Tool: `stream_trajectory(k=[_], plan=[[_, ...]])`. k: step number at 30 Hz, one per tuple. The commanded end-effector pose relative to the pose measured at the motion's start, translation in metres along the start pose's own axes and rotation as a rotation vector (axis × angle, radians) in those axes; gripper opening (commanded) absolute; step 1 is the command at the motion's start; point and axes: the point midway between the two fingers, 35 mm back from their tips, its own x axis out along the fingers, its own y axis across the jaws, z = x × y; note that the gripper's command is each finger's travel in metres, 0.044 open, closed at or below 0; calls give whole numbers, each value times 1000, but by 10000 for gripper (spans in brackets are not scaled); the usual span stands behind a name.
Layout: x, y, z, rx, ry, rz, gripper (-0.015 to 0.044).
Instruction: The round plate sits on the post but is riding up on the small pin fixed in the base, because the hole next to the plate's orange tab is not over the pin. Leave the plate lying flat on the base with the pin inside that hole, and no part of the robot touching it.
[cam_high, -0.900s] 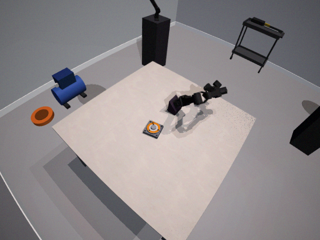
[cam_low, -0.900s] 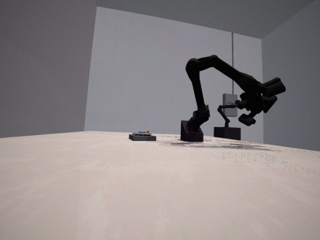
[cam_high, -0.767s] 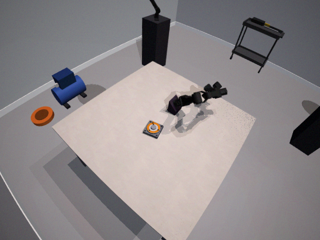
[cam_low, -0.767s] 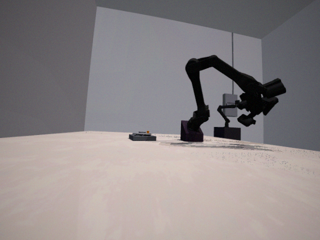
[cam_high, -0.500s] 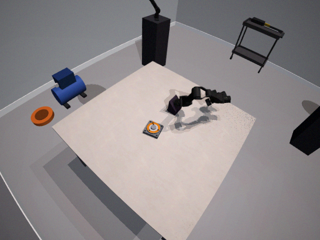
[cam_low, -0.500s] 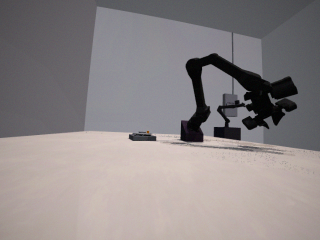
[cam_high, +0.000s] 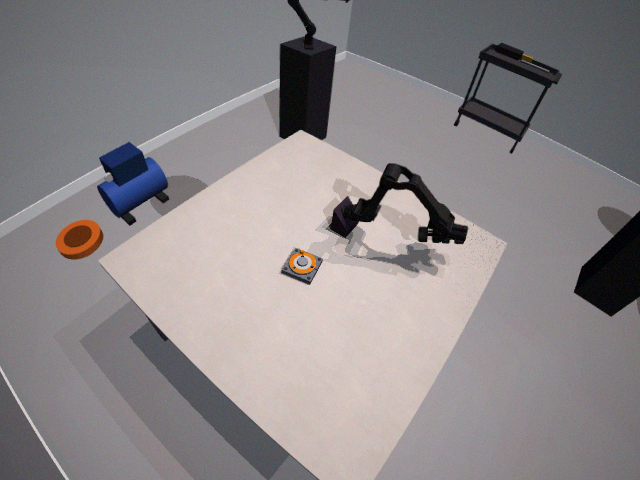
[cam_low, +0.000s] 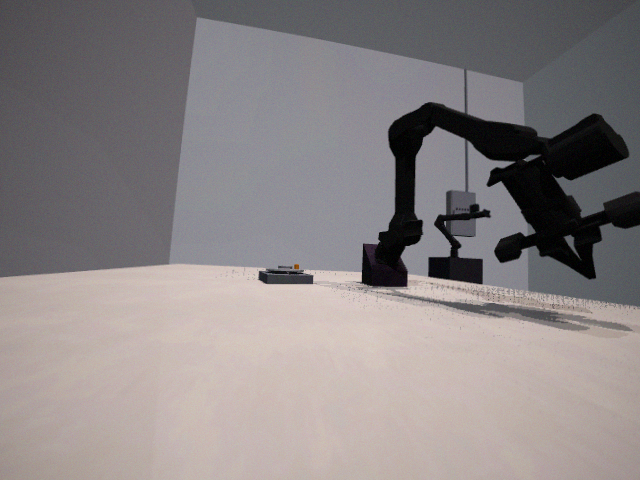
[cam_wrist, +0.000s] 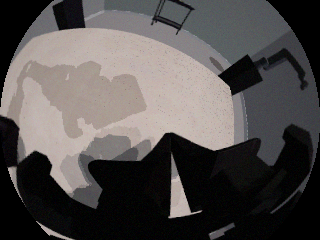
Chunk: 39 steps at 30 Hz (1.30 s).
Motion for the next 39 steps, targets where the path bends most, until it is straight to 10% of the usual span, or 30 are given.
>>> stream_trajectory(k=[1, 23, 39], plan=[[-16, -4, -27, 53, 76, -18, 0], [-159, 68, -229, 852, 767, -102, 0], [-269, 269, -276, 1851, 1014, -207, 0]])
